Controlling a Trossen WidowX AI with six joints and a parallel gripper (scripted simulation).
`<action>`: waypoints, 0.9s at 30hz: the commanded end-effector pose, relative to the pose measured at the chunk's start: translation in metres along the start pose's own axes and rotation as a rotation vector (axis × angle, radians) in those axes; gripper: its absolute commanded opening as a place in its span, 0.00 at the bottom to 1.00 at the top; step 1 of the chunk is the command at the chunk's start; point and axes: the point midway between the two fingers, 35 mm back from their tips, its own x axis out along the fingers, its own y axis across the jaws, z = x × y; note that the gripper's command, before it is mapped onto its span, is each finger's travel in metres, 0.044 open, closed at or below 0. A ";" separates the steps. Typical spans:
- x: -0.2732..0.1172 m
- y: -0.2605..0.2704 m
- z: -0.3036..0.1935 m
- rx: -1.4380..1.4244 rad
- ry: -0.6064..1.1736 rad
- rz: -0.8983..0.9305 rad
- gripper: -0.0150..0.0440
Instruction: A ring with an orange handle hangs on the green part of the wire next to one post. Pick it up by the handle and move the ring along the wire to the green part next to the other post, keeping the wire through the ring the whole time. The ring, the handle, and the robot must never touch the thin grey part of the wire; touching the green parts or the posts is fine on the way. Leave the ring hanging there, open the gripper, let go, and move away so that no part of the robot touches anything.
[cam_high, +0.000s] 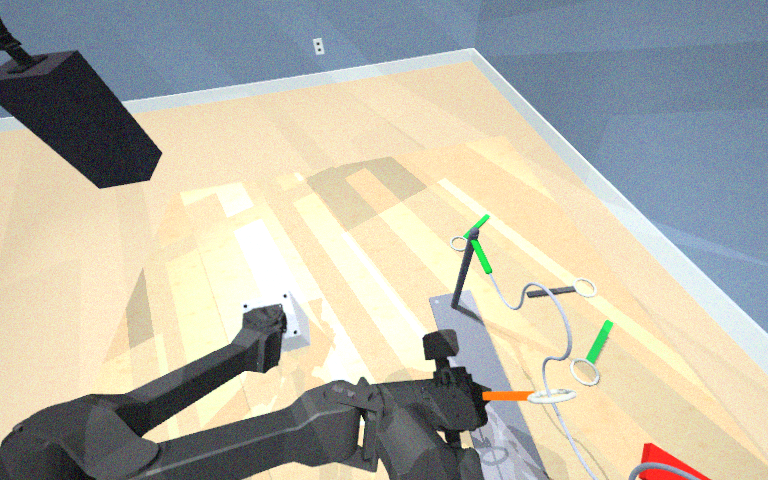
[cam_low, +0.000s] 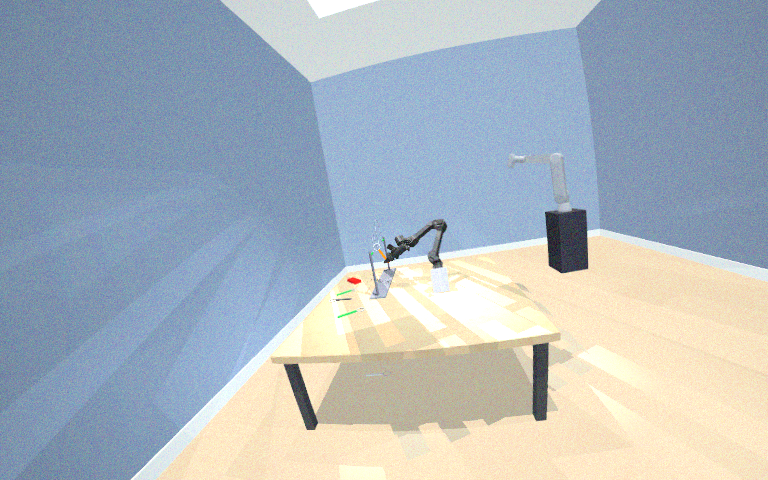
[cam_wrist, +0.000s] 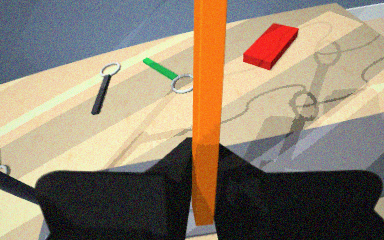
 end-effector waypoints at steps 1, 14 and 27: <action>-0.002 0.012 -0.002 0.065 0.015 0.037 0.00; -0.012 0.055 0.007 0.330 0.048 0.186 0.00; -0.029 0.094 0.028 0.611 0.083 0.345 0.00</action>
